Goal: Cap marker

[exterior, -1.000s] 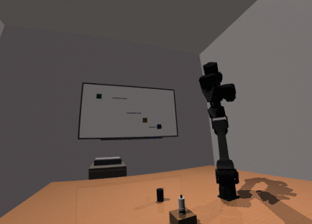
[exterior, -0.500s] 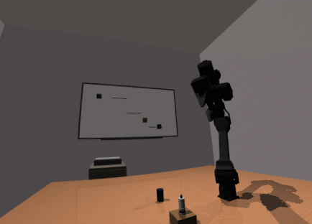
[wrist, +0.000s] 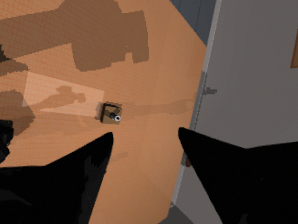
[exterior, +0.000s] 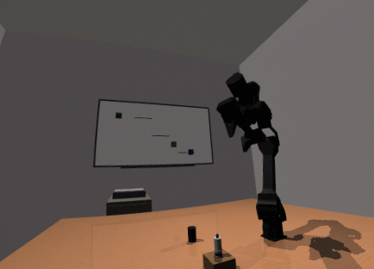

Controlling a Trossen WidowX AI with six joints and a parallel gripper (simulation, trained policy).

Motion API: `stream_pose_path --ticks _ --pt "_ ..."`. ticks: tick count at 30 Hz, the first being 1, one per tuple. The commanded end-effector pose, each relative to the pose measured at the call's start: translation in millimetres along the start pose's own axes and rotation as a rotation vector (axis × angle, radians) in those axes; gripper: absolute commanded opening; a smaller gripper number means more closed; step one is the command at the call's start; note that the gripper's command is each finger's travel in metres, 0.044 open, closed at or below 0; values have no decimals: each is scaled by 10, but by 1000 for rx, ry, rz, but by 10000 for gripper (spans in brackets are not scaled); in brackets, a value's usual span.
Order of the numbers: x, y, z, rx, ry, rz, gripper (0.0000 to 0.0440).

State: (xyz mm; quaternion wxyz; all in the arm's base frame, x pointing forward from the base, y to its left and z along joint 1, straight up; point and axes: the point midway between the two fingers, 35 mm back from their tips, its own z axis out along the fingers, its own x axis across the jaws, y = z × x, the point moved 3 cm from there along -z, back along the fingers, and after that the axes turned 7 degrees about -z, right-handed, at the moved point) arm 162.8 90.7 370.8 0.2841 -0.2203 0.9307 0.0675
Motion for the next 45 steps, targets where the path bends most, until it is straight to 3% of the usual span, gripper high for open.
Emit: stream_pose_path --ticks 1,45 --pt "-20 -53 60 12 28 42 329" --pt "-115 -951 708 171 259 493 328"
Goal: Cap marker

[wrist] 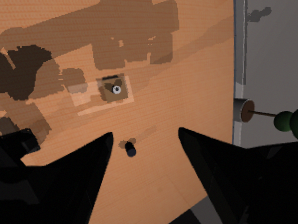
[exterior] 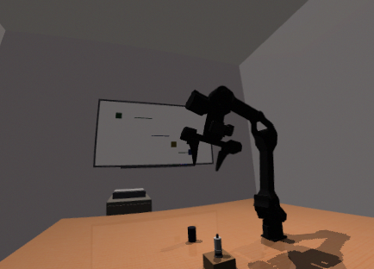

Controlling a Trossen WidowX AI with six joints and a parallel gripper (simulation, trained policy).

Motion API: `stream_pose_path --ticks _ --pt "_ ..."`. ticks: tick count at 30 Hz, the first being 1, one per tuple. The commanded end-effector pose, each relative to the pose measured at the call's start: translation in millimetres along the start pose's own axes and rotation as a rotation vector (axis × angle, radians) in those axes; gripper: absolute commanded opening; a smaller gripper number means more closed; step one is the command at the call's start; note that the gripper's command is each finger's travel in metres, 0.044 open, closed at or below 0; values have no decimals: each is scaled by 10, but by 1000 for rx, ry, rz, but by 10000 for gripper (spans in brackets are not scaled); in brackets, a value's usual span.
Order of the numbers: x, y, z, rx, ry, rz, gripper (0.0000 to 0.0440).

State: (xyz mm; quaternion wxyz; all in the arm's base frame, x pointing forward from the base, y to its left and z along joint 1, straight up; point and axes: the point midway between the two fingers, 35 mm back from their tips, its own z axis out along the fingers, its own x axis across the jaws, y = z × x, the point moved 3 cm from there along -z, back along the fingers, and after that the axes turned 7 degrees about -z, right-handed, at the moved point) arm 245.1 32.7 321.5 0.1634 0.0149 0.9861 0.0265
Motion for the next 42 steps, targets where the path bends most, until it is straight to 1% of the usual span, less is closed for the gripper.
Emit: stream_pose_path --ticks 1,22,42 --pt "-42 -69 54 7 20 42 328" --pt "-206 -509 355 67 115 245 326" --pt "-254 -941 645 118 212 417 323"
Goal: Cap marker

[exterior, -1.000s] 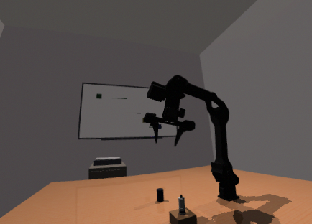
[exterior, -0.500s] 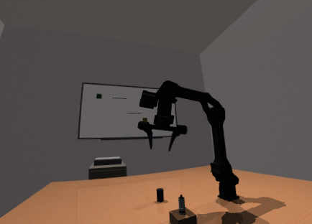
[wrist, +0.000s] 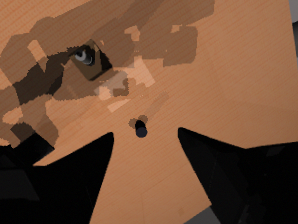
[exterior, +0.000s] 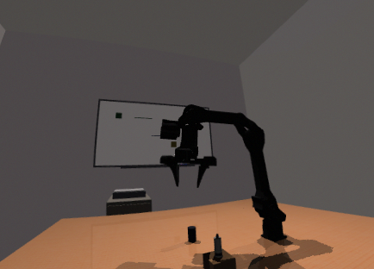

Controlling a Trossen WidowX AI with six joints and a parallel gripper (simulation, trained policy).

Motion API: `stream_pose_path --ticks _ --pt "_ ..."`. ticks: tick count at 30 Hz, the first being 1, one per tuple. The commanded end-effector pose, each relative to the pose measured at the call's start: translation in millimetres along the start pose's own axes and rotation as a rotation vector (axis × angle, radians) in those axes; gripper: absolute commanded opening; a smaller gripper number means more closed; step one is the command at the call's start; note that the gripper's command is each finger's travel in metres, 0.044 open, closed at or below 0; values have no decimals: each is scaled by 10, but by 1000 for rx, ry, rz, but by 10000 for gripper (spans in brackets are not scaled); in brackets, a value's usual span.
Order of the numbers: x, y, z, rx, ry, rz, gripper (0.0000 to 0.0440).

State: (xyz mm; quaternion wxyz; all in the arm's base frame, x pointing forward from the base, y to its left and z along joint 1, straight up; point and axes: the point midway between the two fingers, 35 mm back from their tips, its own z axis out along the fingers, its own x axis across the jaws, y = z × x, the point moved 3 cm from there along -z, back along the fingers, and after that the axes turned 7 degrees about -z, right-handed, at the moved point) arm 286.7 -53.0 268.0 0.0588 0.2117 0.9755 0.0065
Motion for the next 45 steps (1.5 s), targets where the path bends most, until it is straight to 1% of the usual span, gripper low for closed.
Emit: stream_pose_path --ticks 1,21,45 --pt "-42 -69 65 14 23 34 323" --pt "-158 -357 435 62 148 167 318" --pt "-99 -621 970 86 334 250 303"
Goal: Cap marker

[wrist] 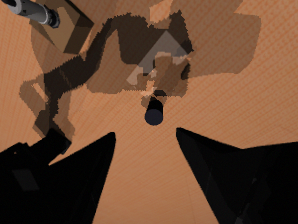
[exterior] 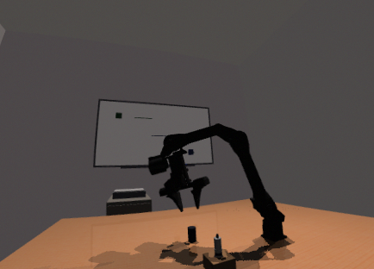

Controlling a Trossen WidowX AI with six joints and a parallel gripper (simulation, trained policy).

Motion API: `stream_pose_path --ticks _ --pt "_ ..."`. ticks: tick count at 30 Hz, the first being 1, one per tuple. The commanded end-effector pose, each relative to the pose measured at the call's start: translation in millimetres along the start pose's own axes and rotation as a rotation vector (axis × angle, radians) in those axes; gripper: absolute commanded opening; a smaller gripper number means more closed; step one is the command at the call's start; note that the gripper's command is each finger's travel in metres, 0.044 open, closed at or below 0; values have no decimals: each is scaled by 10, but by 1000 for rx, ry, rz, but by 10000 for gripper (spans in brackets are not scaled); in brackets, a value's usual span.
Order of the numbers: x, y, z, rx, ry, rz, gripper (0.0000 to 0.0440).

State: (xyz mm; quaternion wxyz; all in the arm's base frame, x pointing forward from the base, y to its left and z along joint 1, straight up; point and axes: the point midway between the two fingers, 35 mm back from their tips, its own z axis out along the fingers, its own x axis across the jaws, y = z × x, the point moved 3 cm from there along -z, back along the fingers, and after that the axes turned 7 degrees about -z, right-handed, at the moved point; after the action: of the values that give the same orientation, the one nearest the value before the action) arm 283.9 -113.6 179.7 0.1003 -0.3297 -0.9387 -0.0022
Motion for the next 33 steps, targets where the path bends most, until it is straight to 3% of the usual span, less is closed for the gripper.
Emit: stream_pose_path --ticks 1,33 --pt "-12 -25 118 -1 35 -1 302" --pt "-78 -85 935 0 115 -142 234"
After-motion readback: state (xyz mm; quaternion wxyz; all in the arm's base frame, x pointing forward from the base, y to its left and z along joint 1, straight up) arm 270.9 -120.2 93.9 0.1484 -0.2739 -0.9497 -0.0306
